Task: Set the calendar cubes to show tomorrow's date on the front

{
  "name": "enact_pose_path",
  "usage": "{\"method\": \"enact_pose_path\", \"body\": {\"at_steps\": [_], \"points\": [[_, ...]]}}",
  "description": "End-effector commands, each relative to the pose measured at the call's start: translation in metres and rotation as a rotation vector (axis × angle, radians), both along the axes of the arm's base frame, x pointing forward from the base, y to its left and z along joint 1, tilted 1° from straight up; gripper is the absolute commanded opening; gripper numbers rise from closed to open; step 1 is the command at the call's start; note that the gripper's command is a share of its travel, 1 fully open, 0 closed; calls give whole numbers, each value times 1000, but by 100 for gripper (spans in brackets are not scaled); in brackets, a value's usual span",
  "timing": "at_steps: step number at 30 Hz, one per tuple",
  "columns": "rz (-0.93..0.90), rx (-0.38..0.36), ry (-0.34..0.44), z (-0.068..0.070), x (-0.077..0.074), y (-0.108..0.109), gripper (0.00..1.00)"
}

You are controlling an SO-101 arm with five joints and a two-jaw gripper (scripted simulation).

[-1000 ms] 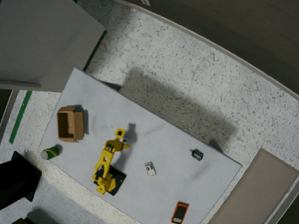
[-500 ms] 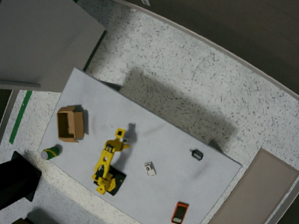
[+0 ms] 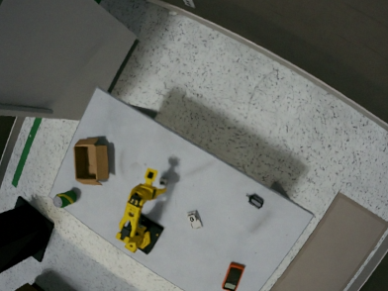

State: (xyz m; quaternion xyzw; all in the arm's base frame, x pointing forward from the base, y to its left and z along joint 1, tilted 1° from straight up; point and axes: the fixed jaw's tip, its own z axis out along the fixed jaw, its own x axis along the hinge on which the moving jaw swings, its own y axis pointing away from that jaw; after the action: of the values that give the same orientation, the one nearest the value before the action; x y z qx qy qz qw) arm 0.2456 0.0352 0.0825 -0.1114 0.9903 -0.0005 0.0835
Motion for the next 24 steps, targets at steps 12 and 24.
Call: {"method": "enact_pose_path", "body": {"at_steps": [12, 24], "points": [[-12, 38, -309, 69, 1, -1, 35], [-5, 36, -319, 71, 1, -1, 35]]}}
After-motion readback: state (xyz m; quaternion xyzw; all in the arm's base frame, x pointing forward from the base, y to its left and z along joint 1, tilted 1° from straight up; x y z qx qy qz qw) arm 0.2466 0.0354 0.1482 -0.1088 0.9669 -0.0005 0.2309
